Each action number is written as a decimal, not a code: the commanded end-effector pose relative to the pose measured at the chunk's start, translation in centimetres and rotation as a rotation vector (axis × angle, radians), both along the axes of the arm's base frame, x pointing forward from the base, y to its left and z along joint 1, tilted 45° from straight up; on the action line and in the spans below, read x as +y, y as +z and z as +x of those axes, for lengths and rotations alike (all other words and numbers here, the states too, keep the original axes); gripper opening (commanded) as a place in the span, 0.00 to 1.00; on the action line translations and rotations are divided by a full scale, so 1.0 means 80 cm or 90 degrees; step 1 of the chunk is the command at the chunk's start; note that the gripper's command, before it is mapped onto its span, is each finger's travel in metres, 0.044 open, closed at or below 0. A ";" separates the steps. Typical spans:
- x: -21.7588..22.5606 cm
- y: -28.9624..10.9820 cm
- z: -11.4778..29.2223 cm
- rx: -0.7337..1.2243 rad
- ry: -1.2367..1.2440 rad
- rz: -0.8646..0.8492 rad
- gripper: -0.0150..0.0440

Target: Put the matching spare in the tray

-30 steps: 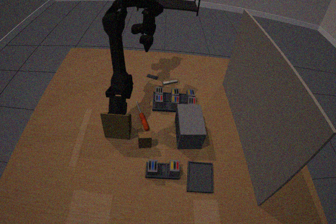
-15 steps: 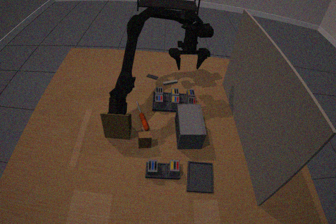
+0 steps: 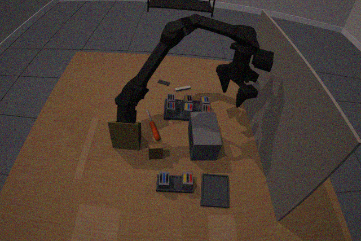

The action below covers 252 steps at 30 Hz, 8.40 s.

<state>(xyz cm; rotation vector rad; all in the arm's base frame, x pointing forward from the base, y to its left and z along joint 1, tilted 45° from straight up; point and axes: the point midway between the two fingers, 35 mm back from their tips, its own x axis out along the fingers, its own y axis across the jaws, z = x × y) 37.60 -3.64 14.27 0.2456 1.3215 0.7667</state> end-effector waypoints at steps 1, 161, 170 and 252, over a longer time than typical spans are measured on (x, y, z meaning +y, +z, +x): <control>-0.063 -0.042 -0.005 0.141 -0.174 0.065 1.00; 0.241 -0.082 -0.252 -0.510 0.559 0.017 0.76; 0.241 -0.082 -0.252 -0.510 0.559 0.017 0.76; 0.242 -0.081 -0.252 -0.513 0.560 0.020 0.47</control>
